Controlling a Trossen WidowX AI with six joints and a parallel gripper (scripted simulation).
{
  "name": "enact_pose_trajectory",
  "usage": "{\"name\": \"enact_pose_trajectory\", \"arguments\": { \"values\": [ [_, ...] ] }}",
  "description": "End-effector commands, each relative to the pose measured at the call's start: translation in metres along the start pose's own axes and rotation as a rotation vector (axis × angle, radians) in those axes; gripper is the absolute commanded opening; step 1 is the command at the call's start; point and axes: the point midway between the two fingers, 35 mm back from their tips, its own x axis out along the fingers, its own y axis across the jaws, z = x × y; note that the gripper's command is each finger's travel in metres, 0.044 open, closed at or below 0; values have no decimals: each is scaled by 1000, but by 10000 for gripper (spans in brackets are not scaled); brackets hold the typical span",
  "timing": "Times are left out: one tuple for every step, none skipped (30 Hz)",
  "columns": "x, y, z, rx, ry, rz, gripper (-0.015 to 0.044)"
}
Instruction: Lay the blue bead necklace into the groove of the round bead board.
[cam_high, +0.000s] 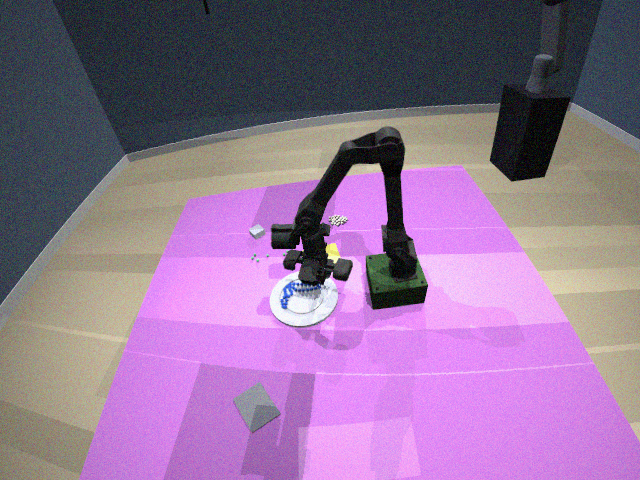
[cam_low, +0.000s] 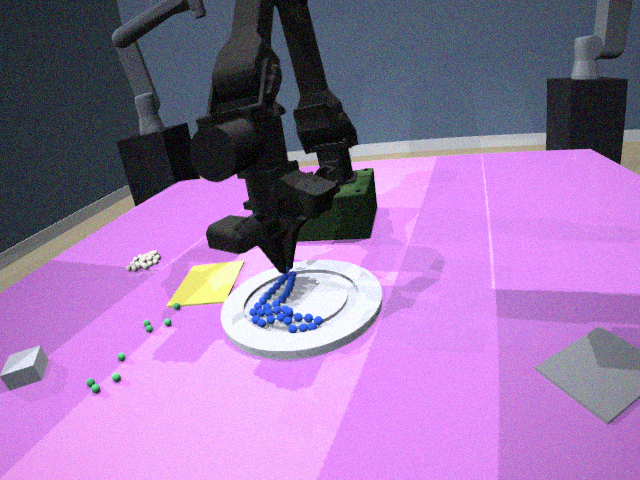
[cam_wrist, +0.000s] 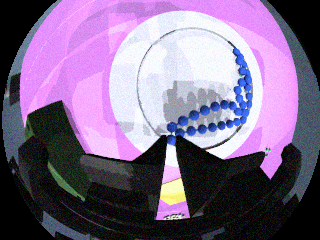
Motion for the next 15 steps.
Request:
{"name": "enact_pose_trajectory", "arguments": {
  "values": [
    [7,3,0,-5,-2,7,0],
    [7,3,0,-5,-2,7,0],
    [7,3,0,-5,-2,7,0],
    [7,3,0,-5,-2,7,0],
    [1,-2,0,2,-3,-12,26],
    [1,-2,0,2,-3,-12,53],
    [1,-2,0,2,-3,-12,79],
    [1,-2,0,2,-3,-12,105],
    [1,-2,0,2,-3,-12,131],
    [1,-2,0,2,-3,-12,157],
    [1,-2,0,2,-3,-12,184],
    [1,-2,0,2,-3,-12,210],
    [1,-2,0,2,-3,-12,236],
    [1,-2,0,2,-3,-12,263],
    [1,-2,0,2,-3,-12,289]
  ]
}}
